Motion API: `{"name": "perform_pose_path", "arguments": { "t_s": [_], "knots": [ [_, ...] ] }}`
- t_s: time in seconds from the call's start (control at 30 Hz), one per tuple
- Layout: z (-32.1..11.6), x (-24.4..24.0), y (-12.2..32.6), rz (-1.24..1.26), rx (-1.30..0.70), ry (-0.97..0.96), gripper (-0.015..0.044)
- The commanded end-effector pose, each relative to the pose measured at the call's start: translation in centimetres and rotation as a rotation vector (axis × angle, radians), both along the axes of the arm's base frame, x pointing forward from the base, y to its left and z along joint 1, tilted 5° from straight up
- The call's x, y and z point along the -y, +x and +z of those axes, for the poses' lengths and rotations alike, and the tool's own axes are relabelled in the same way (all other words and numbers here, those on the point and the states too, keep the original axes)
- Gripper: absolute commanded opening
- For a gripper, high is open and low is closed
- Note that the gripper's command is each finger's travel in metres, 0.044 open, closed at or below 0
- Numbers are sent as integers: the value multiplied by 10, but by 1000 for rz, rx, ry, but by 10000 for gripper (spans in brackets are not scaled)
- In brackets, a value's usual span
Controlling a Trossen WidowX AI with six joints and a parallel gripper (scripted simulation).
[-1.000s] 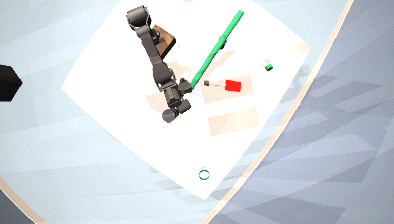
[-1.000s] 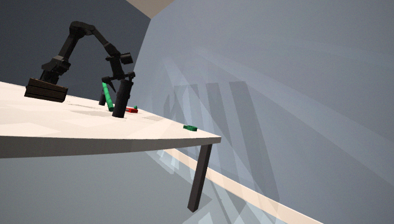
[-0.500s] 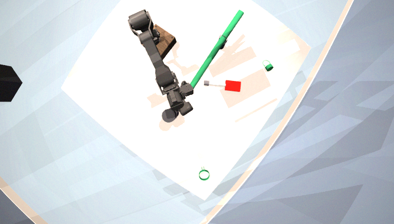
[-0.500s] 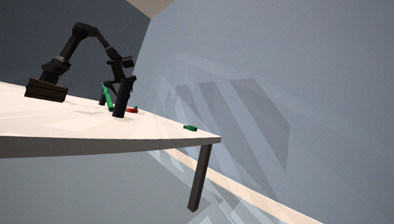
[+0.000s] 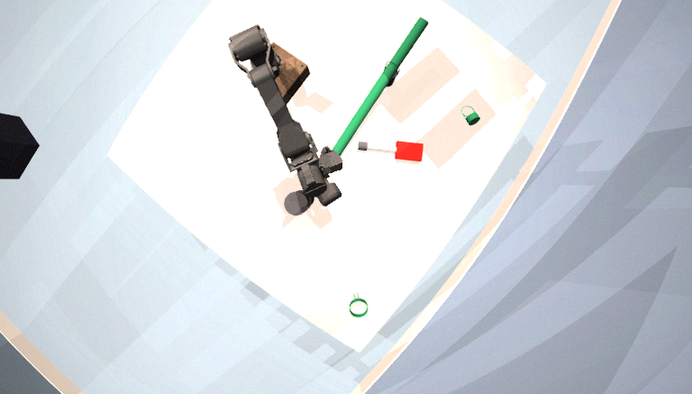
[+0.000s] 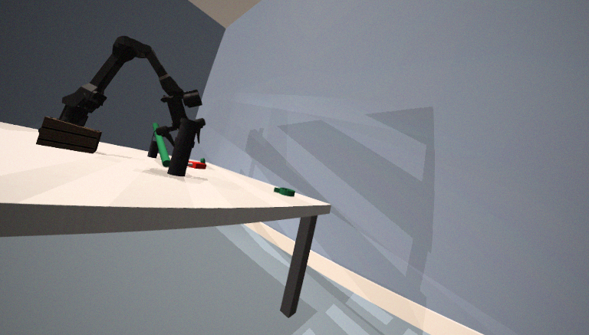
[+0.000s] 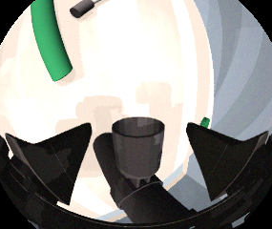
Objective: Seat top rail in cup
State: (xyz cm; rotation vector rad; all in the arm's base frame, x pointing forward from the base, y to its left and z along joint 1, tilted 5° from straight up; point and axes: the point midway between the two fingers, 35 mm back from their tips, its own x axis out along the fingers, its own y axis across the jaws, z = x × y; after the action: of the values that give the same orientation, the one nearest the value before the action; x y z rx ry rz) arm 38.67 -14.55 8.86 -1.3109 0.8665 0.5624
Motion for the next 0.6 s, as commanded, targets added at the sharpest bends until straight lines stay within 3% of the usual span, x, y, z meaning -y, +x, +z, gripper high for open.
{"name": "perform_pose_path", "arguments": {
  "t_s": [0.0, 0.3, 0.57],
  "knots": [
    [-5, 1, 4, -5, -1, 0, 440],
    [-17, 2, 10, -5, 0, 0, 440],
    [-17, 2, 11, -5, 0, 0, 230]
  ]
}}
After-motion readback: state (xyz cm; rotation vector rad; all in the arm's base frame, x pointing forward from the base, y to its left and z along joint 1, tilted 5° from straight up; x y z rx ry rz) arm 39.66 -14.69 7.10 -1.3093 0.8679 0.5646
